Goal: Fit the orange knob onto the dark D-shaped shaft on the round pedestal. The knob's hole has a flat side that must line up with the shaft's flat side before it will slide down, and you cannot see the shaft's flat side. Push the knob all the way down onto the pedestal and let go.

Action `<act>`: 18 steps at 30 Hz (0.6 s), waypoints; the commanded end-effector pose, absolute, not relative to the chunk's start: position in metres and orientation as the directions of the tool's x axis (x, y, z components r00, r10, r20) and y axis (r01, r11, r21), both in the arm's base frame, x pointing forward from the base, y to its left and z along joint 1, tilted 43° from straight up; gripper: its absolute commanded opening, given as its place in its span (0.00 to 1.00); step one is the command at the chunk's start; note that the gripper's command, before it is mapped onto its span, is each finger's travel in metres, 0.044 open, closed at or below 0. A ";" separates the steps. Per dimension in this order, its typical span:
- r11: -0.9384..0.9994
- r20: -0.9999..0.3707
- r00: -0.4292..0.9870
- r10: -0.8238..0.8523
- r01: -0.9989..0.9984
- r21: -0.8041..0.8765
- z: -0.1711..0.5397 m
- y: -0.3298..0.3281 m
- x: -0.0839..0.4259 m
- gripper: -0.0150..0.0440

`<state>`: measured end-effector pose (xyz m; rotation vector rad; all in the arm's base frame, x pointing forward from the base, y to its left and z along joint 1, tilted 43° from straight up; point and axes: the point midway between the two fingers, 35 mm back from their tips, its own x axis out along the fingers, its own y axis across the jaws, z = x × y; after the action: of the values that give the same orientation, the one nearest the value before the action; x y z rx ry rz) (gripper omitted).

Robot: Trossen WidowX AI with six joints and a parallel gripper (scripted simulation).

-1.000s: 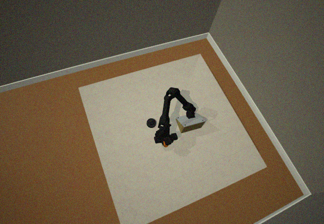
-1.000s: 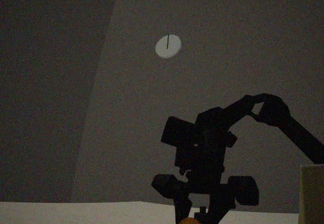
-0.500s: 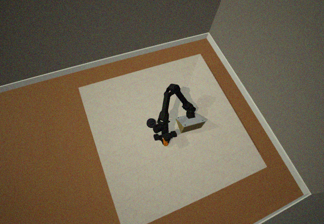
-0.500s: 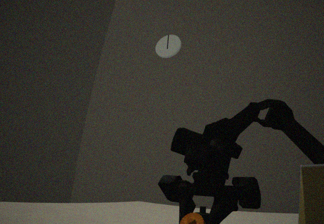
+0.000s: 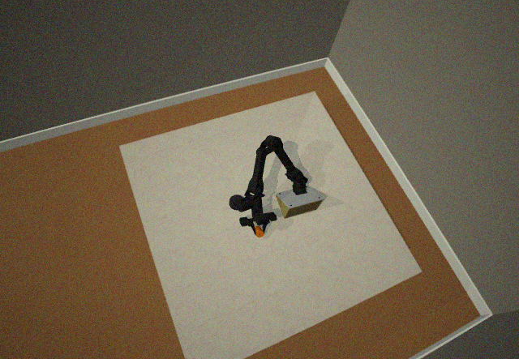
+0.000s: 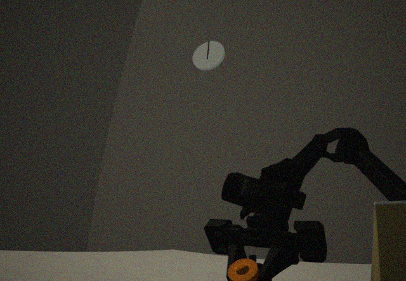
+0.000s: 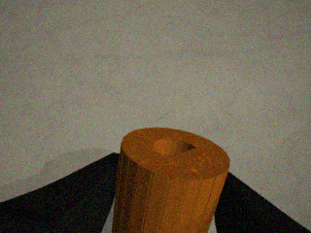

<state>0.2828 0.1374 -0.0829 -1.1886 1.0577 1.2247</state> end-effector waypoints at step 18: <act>-0.027 -0.930 0.067 0.361 -0.996 -0.082 -0.073 0.121 0.282 0.56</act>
<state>0.2824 0.1244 -0.0754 -1.0266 0.8944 1.3239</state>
